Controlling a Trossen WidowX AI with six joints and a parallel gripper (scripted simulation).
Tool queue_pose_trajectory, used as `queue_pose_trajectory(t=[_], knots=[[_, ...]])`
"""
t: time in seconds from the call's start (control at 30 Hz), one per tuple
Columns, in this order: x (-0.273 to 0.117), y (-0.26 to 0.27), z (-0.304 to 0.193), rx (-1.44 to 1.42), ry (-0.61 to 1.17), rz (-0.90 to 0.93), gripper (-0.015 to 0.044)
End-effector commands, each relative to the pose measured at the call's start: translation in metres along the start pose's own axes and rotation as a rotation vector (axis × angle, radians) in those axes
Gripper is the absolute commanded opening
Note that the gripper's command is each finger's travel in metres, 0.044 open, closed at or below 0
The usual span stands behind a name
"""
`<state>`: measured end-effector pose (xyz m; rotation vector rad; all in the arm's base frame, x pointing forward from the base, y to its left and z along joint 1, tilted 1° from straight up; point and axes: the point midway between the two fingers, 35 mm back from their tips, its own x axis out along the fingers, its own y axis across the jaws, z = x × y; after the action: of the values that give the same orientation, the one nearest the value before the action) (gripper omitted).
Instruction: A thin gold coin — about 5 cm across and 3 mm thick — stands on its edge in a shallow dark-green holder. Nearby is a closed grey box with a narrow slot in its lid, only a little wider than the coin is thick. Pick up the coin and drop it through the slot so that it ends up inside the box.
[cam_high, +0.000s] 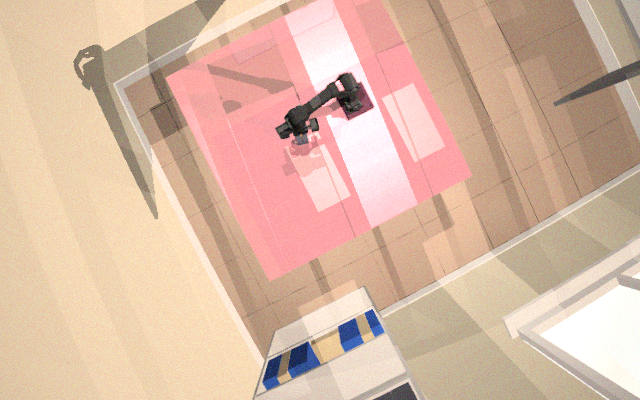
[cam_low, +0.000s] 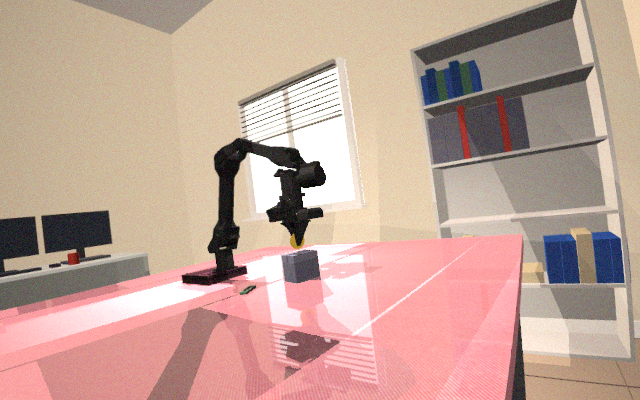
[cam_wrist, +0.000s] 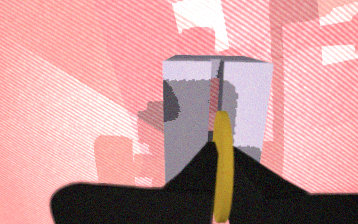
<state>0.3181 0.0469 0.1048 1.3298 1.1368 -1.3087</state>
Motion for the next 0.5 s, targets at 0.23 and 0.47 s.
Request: queue_pose_trajectory(t=[0.23, 0.47], knots=[[0.0065, -0.0003, 0.0000, -0.002, 0.000, -0.001, 0.0000], [0.0068, 0.0001, -0.0001, 0.000, 0.000, 0.000, 0.0053]])
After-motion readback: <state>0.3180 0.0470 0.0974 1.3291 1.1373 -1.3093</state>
